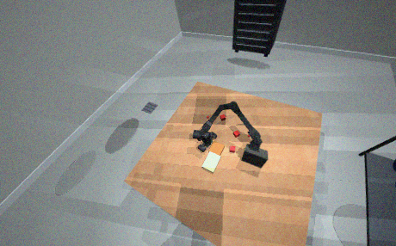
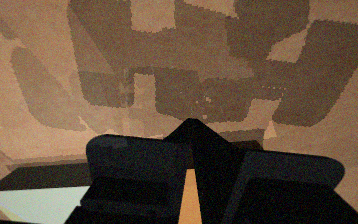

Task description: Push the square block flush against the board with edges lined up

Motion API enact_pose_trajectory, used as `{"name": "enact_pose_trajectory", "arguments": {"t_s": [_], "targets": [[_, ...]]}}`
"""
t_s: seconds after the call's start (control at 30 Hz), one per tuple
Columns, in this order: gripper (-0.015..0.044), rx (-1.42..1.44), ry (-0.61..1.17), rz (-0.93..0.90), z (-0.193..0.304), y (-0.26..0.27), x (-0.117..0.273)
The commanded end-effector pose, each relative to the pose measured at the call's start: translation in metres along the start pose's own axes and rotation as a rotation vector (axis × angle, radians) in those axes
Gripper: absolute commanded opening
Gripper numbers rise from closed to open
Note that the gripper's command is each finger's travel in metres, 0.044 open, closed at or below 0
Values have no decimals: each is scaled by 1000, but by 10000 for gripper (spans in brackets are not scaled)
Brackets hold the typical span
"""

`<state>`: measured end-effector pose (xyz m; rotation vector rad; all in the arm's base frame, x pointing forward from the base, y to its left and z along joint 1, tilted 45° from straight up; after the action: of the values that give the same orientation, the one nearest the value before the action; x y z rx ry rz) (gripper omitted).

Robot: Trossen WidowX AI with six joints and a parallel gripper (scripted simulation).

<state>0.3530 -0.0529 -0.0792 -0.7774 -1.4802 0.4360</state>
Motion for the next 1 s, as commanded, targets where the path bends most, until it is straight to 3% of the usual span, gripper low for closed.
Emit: {"name": "enact_pose_trajectory", "arguments": {"t_s": [0.0, 0.97], "targets": [[0, 14, -12, 2, 1, 3, 0], [0, 15, -10, 1, 28, 8, -1]]}}
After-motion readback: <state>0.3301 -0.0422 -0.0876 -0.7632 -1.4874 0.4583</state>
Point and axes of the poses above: the point midway between the two fingers, 35 mm back from their tips, its own x axis back along the fingers, its own y axis across the jaws, z = x × y, the point moved 3 cm from there along x, back along the fingers, and after that the axes turned 10 degrees about x, right-handed, at the moved point
